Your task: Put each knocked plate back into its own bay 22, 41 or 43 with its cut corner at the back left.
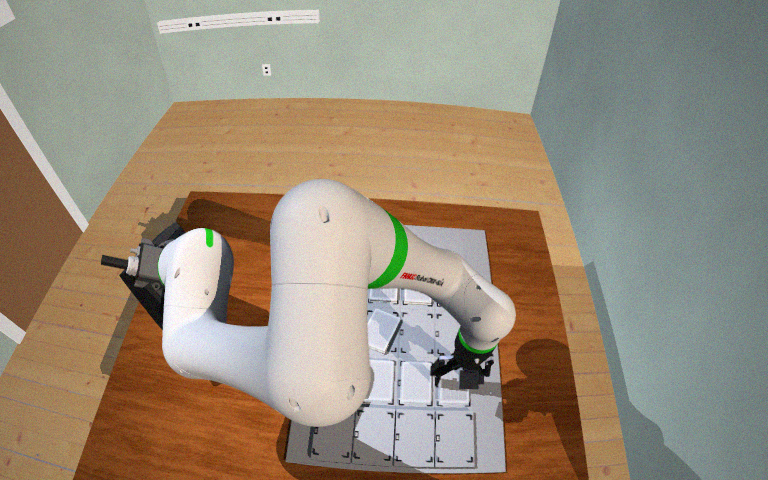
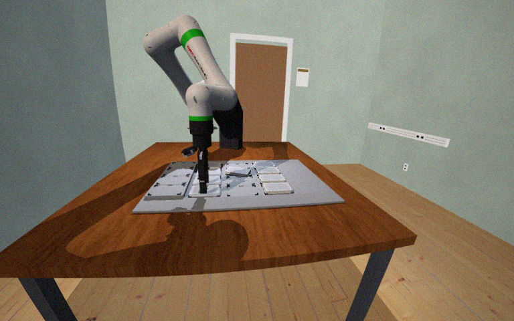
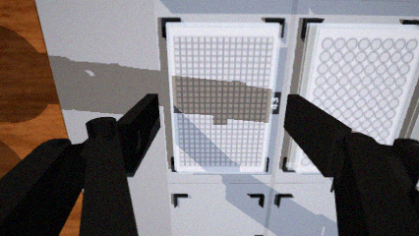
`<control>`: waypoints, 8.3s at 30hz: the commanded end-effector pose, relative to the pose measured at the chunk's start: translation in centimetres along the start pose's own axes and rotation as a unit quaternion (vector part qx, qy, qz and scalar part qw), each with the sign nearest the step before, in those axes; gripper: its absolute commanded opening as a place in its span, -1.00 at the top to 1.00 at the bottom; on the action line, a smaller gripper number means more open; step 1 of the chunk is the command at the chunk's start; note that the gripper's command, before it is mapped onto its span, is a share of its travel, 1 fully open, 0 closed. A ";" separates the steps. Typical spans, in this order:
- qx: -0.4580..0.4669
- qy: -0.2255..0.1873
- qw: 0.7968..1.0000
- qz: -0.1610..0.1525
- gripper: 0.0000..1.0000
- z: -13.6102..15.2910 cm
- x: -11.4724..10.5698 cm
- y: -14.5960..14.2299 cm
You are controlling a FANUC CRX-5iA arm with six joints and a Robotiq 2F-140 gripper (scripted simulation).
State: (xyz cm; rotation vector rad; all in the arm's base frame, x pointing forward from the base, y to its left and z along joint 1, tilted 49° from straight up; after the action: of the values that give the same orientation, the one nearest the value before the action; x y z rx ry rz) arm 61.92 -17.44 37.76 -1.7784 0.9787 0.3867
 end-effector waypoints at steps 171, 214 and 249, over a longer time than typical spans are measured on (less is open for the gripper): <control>0.179 0.000 0.984 -0.001 -0.40 19.6 1.2 18.6; 0.179 0.000 0.984 -0.001 -0.23 19.6 1.2 18.6; 0.179 0.000 0.984 -0.001 -0.19 19.6 1.2 18.6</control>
State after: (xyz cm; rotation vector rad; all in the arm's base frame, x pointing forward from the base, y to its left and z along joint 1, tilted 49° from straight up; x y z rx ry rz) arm 51.88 -3.27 16.93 -1.4513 0.9802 0.1941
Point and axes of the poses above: the point where the finger pads meet when closed, its own x axis out along the fingers, its own y axis across the jaws, z = x × y, the point moved 10 cm from there along -x, back along the fingers, and after that the axes turned 10 degrees about -x, right-handed, at the moved point
